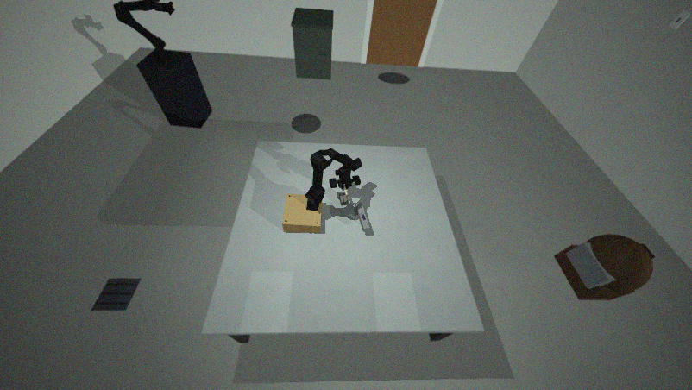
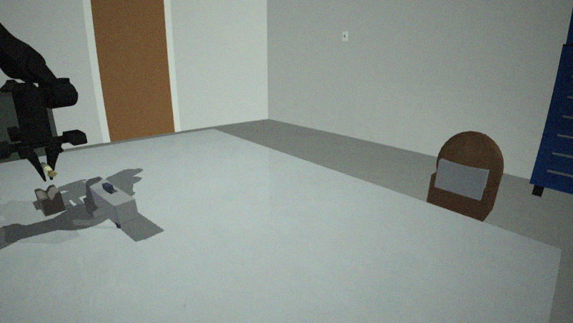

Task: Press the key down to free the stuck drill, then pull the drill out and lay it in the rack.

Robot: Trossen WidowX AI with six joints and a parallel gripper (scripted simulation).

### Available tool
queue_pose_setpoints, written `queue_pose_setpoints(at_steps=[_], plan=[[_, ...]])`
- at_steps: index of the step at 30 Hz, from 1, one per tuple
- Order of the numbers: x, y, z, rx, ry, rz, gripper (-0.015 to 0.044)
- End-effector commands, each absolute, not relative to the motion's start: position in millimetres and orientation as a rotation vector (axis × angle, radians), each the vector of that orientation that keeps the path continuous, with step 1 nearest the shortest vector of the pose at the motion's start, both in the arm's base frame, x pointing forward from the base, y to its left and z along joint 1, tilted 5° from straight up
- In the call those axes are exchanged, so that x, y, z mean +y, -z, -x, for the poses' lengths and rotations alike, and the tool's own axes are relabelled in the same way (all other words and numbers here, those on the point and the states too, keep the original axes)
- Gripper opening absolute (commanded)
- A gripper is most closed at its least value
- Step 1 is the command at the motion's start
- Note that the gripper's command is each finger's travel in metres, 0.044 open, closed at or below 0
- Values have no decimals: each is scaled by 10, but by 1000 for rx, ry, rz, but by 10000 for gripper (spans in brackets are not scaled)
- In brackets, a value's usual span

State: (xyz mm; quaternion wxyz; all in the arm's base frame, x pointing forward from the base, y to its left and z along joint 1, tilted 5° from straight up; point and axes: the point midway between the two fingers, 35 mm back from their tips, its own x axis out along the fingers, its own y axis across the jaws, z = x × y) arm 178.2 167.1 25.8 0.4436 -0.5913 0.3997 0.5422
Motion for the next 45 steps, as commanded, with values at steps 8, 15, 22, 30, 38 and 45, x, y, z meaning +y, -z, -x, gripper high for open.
queue_pose_setpoints(at_steps=[8,15,22,30,38,45], plan=[[1663,-256,-1649,985,-1335,1465,0],[1665,-115,-1659,985,-1335,1466,0],[1663,-51,-1662,985,-1335,1466,0],[1671,33,-1671,985,-1335,1466,0],[1675,118,-1682,985,-1335,1466,0],[1672,190,-1690,985,-1335,1466,0]])
